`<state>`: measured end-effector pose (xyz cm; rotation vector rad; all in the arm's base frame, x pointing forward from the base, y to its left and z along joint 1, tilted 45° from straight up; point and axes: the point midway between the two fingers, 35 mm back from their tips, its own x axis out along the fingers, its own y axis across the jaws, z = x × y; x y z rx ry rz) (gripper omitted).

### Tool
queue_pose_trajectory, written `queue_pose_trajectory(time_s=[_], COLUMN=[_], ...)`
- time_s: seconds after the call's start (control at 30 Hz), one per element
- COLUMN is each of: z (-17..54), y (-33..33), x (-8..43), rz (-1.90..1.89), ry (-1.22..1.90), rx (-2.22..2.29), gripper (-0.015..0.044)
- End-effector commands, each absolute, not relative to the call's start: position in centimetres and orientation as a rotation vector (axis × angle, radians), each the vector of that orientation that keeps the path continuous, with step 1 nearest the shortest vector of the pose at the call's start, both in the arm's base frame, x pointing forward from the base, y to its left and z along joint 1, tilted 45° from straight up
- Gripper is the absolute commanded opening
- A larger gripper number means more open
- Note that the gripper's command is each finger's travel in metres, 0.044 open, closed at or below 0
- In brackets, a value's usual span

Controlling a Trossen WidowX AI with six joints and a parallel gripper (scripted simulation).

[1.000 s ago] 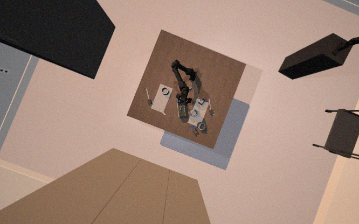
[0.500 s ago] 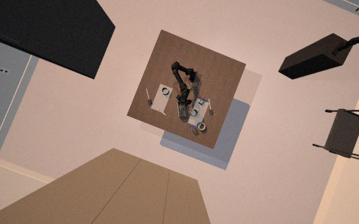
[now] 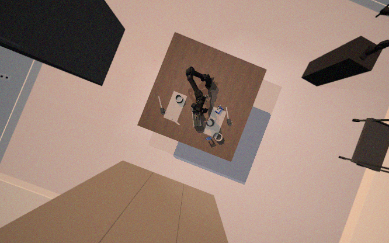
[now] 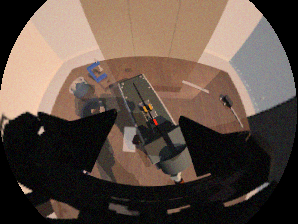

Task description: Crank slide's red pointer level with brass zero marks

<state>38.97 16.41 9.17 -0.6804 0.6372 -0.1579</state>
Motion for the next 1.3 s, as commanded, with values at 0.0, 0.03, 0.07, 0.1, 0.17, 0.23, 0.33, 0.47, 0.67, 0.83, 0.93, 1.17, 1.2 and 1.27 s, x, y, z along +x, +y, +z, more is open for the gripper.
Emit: queue_pose_trajectory(time_s=[0.0,0.03,0.07,0.1,0.17,0.23,0.33,0.47,0.67,0.83,0.93,1.17,1.2,1.27], z=[9.7,10.1,10.5,10.9,11.8,12.3,12.5,13.6,14.9,15.7,16.1,16.6,16.6,16.7], y=[17.0,17.4,17.8,18.2,19.0,19.5,19.3,18.3,16.7,15.4,14.6,12.7,12.5,12.3], x=[38.9,38.8,38.7,38.6,38.4,38.2,38.0,36.8,34.6,32.6,31.4,28.3,27.9,27.6], rz=[-0.154,-0.154,-0.155,-0.156,-0.157,-0.158,-0.148,-0.089,0.009,0.094,0.146,0.271,0.285,0.297], ry=[0.637,0.638,0.638,0.639,0.639,0.638,0.644,0.676,0.721,0.752,0.768,0.796,0.799,0.801], rx=[-0.679,-0.679,-0.679,-0.678,-0.678,-0.678,-0.687,-0.737,-0.812,-0.871,-0.905,-0.986,-0.996,-1.004], gripper=[0.044,0.044,0.044,0.044,0.044,0.044,0.044,0.044,0.044,0.044,0.044,0.044,0.044,0.044])
